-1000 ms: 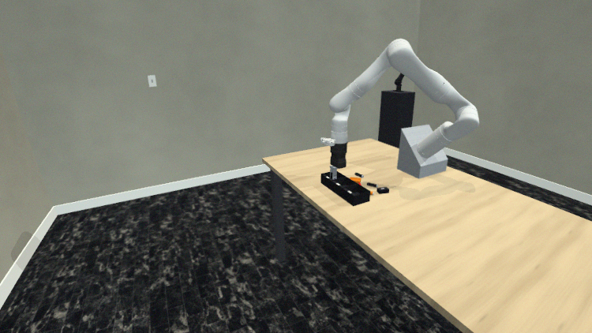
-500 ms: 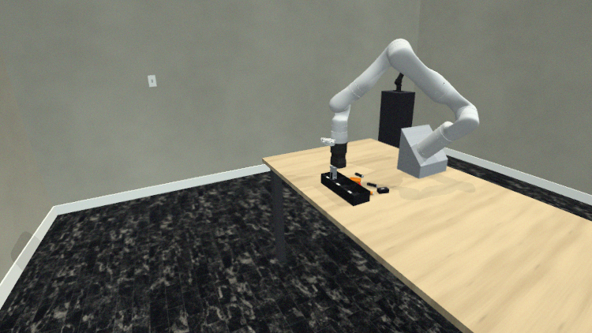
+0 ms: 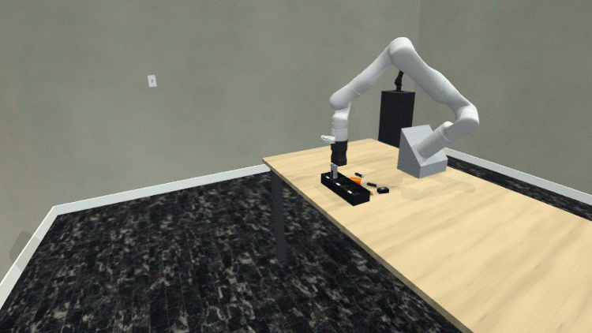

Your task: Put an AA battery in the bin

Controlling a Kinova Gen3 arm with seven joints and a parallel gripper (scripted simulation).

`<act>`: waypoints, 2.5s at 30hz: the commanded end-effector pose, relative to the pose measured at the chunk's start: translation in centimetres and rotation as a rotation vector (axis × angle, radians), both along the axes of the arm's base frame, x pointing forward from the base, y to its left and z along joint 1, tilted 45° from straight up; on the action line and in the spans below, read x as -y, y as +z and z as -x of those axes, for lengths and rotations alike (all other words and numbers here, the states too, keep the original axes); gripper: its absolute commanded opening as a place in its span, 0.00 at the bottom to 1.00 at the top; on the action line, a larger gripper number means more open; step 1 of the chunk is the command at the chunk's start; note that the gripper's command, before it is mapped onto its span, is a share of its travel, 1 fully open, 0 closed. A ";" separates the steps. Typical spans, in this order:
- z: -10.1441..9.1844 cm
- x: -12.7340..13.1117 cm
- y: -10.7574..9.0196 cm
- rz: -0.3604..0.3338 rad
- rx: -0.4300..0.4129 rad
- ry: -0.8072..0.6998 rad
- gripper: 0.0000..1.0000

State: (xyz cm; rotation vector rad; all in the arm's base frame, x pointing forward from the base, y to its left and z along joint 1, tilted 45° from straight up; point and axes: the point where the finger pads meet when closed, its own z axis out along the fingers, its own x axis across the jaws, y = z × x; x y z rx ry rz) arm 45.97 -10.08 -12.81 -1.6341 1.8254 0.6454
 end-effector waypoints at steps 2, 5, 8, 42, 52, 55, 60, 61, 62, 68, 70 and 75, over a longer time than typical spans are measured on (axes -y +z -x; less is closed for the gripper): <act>0.1 1.1 0.5 0.008 -0.003 -0.007 0.31; 0.1 1.4 0.8 0.008 -0.003 -0.007 0.31; 0.2 1.6 1.1 0.008 -0.003 -0.007 0.31; -0.6 -1.9 8.6 0.006 0.000 -0.014 0.31; -0.6 -2.5 9.3 0.005 0.002 -0.009 0.31; -0.6 -2.5 9.3 0.005 0.002 -0.009 0.31; -0.7 -3.5 8.3 0.004 0.007 -0.002 0.31; -0.7 -3.5 8.3 0.004 0.007 -0.002 0.31; -0.7 -3.6 8.1 0.004 0.006 -0.004 0.31; -0.9 -4.8 7.0 0.004 0.007 -0.002 0.31; -0.9 -5.2 6.6 0.004 0.007 -0.002 0.31; -1.1 -6.1 5.7 0.004 0.007 -0.002 0.31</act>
